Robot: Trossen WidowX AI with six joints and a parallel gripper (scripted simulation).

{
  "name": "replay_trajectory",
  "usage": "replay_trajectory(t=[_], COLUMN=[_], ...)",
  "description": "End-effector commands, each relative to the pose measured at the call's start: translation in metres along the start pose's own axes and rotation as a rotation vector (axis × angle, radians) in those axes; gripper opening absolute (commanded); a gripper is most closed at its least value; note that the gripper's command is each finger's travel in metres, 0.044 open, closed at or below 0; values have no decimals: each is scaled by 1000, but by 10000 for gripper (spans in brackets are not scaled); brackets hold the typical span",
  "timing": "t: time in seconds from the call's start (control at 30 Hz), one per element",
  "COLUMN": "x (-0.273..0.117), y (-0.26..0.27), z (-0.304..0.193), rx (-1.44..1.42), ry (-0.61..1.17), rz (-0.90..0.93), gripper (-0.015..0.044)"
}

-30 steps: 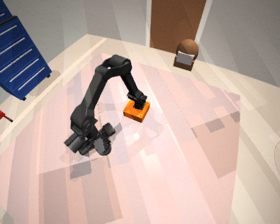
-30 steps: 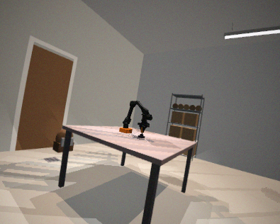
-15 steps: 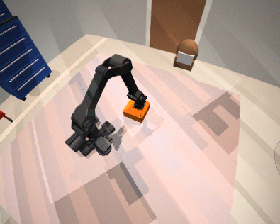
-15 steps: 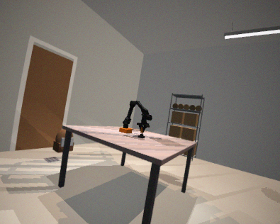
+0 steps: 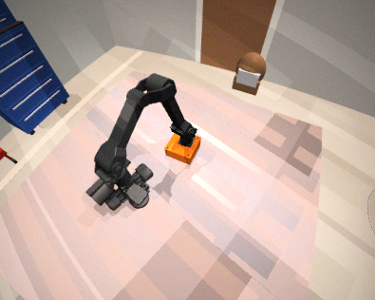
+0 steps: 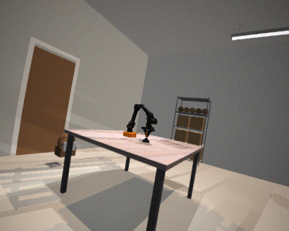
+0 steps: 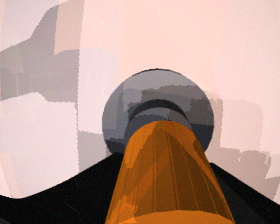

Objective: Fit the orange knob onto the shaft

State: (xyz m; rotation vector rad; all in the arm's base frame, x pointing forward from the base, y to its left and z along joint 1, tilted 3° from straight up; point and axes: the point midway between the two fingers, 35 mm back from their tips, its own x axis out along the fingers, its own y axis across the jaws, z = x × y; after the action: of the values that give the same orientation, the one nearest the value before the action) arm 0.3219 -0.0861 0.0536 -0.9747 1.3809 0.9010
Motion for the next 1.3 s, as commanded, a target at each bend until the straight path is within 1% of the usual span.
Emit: replay_trajectory(t=[0.0, 0.63, 0.83, 0.93, 1.07, 1.27], x=[1, 2, -4, -4, -4, -2], y=[-1, 5, 6, 6, 5, 2], z=[-1, -1, -1, -1, -1, 0], rx=[-6, -6, -6, -60, -205, -215], ry=[3, 3, 3, 3, 3, 3], rz=[-3, -3, -3, -2, -2, -3], gripper=[0, 0, 0, 0, 0, 0])
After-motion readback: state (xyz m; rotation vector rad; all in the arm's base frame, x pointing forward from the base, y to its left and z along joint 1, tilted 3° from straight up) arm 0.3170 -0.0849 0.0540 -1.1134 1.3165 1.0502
